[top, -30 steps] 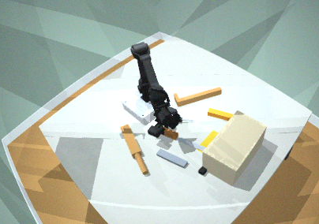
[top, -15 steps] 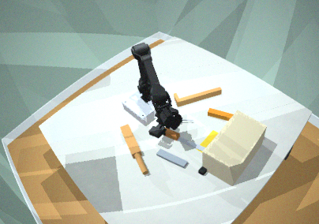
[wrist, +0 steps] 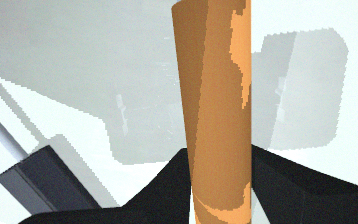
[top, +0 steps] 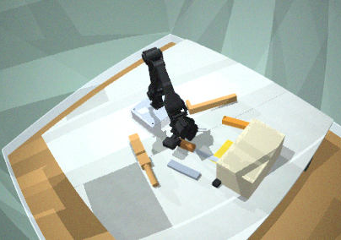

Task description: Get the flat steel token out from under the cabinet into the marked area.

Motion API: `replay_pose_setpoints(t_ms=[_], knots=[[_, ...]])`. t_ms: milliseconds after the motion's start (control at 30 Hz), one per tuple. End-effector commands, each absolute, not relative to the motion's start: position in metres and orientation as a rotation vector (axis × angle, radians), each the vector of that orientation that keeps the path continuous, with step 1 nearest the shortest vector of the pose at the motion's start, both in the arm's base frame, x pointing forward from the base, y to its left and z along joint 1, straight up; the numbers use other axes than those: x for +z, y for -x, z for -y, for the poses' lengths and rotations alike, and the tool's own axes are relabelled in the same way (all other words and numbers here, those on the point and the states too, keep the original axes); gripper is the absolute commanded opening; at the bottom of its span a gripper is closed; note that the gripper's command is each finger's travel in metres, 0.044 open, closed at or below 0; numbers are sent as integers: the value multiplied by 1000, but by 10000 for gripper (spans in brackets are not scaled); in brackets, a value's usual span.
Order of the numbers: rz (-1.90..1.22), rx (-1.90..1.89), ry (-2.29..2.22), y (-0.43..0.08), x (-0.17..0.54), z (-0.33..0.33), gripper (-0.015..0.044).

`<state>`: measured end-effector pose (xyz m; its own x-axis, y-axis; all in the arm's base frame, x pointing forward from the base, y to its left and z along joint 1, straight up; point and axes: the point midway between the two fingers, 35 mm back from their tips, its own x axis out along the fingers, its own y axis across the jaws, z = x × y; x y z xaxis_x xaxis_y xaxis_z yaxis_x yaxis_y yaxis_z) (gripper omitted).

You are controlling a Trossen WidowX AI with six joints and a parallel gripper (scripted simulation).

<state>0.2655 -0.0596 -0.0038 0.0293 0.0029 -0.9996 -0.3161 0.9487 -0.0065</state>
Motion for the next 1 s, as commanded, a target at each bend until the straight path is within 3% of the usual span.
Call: replay_pose_setpoints(t_ms=[0, 967], knots=[[-1528, 247, 254, -271, -4, 59, 0], [-1526, 246, 252, -306, -2, 48, 0]])
